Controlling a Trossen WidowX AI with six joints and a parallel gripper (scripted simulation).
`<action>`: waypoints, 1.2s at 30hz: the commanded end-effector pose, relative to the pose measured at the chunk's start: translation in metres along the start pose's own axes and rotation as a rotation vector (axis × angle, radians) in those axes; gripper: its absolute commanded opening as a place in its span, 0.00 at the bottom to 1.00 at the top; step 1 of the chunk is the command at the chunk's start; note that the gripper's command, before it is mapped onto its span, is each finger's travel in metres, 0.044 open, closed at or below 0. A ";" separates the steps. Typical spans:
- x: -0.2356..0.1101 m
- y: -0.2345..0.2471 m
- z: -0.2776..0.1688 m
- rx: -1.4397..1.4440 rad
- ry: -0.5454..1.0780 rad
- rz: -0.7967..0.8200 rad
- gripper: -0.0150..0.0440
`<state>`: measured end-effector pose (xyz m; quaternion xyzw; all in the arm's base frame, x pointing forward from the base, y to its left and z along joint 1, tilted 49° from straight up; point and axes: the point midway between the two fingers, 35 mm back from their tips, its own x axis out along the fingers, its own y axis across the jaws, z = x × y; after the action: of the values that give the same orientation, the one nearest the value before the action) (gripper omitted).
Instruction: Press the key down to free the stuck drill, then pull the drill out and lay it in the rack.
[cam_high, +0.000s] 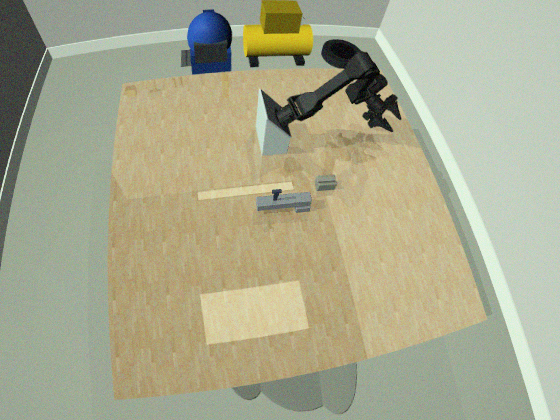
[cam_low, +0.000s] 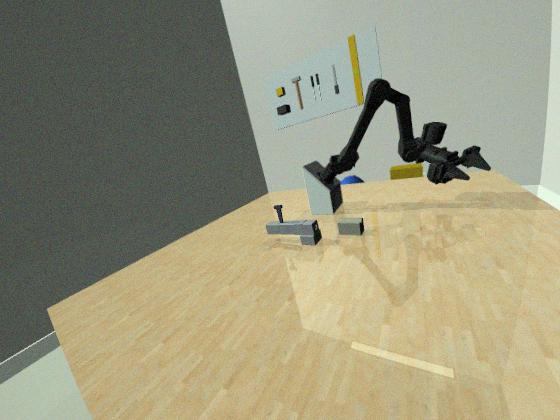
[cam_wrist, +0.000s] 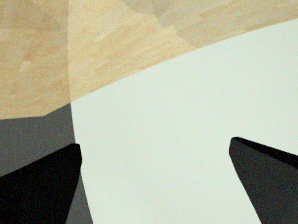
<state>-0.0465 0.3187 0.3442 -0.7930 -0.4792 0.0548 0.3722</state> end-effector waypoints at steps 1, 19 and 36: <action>0.000 0.000 0.000 0.000 0.000 0.000 0.89; 0.054 0.036 -0.002 -0.004 0.044 0.045 0.25; 0.160 0.198 -0.026 0.213 0.026 0.378 0.25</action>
<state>0.1561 0.3823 0.2975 -0.8195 -0.3446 0.1344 0.4377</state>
